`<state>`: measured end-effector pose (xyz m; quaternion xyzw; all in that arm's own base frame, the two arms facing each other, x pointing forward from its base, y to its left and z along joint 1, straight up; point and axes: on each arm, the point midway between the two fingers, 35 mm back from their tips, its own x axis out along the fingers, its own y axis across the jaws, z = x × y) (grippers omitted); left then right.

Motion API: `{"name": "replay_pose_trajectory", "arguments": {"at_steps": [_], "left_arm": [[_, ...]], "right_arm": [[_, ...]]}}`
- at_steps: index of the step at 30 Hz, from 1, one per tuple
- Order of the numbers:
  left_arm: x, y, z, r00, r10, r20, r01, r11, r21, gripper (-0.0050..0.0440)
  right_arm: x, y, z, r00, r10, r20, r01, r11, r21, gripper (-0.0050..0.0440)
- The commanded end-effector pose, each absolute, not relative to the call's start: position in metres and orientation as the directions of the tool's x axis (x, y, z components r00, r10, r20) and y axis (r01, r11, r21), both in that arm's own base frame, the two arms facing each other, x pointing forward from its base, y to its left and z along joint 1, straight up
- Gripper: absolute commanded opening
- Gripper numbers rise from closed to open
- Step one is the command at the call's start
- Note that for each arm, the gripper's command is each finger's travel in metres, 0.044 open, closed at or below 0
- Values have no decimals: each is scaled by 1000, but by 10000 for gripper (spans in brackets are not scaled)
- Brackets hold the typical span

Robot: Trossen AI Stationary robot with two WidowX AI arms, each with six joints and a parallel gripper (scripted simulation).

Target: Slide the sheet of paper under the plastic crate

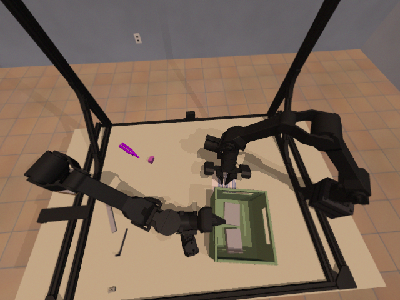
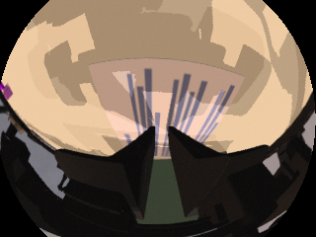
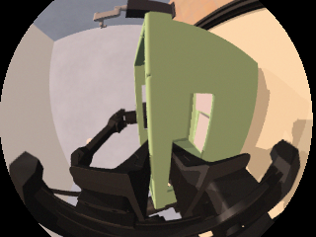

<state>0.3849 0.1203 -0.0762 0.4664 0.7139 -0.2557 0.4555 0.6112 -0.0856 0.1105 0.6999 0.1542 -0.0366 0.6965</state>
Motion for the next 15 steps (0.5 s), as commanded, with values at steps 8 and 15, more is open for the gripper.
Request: {"name": "replay_pose_trajectory", "arguments": {"at_steps": [8,15], "left_arm": [[372,128,-83,-175,420,-891,898,440,31,60],[369,133,-83,-175,420,-891,898,440,31,60]], "right_arm": [[616,-86,151,969,163,-187,186,23,982,0],[616,-86,151,969,163,-187,186,23,982,0]]}}
